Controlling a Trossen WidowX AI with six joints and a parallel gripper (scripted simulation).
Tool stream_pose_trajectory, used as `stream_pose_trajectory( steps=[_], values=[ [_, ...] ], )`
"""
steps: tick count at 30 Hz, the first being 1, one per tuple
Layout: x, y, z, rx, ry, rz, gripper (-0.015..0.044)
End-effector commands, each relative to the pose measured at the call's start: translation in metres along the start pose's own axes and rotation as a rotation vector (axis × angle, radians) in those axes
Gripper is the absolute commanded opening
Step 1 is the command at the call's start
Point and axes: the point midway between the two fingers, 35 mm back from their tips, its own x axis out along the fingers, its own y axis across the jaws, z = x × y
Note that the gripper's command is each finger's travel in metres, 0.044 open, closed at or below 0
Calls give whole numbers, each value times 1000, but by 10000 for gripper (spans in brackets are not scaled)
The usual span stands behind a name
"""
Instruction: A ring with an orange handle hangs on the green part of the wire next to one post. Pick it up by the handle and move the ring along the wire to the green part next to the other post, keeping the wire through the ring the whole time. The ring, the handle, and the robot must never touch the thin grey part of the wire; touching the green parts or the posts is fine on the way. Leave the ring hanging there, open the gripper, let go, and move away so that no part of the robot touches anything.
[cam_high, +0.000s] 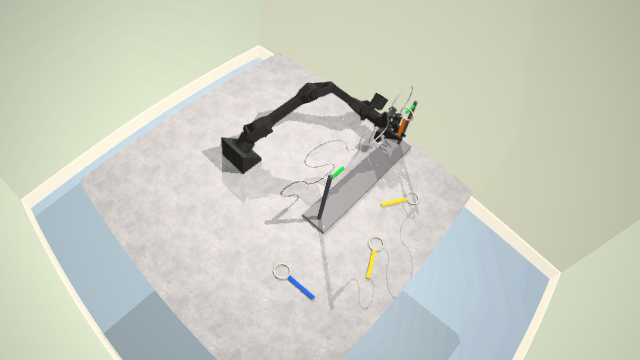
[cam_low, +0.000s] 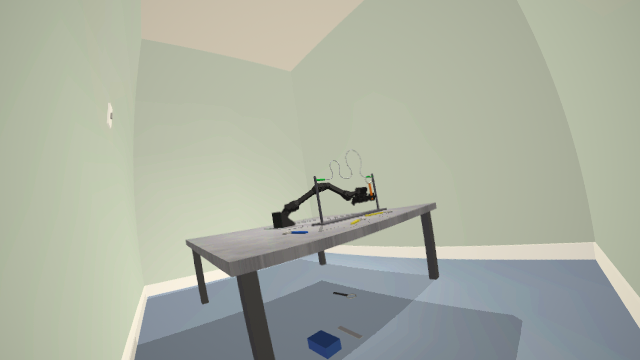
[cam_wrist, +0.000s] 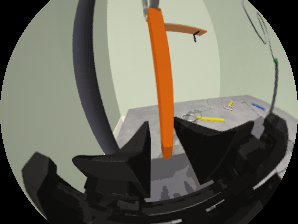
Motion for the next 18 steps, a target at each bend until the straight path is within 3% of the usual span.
stream_pose_trajectory(
  steps=[1, 9, 18],
  values=[
    [0, 0, 0, 0, 0, 0, 55],
    [0, 0, 0, 0, 0, 0, -150],
    [0, 0, 1, 0, 0, 0, -150]
  ],
)
